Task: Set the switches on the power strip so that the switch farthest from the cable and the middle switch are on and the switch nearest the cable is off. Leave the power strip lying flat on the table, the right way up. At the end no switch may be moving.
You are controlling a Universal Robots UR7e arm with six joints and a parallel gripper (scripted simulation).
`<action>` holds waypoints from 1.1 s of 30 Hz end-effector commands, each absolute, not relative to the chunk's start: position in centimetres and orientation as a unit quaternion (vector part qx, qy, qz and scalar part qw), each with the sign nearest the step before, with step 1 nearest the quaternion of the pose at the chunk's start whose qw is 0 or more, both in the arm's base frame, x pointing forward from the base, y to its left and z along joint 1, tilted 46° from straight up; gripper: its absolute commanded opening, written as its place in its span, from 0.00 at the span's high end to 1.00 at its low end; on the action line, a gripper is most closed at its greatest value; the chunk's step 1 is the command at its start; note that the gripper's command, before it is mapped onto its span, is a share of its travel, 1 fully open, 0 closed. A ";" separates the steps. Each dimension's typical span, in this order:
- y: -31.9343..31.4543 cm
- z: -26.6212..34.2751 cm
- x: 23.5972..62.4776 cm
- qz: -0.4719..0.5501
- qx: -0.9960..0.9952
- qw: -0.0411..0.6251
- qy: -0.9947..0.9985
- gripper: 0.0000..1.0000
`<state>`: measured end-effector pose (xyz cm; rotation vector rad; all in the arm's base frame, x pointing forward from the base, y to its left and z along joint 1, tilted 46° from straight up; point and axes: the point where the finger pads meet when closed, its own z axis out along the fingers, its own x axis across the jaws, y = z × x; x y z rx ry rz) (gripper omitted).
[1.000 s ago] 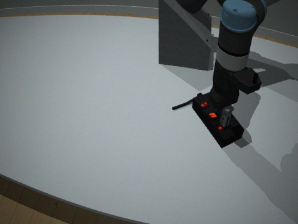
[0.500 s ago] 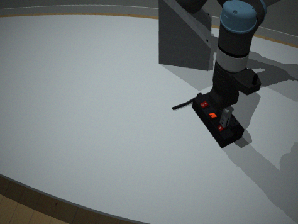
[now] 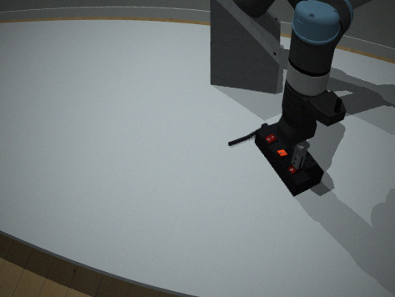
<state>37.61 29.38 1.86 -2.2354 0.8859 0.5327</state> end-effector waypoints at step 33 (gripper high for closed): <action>29.6 1.7 37.6 0.203 -0.856 0.333 0.339 1.00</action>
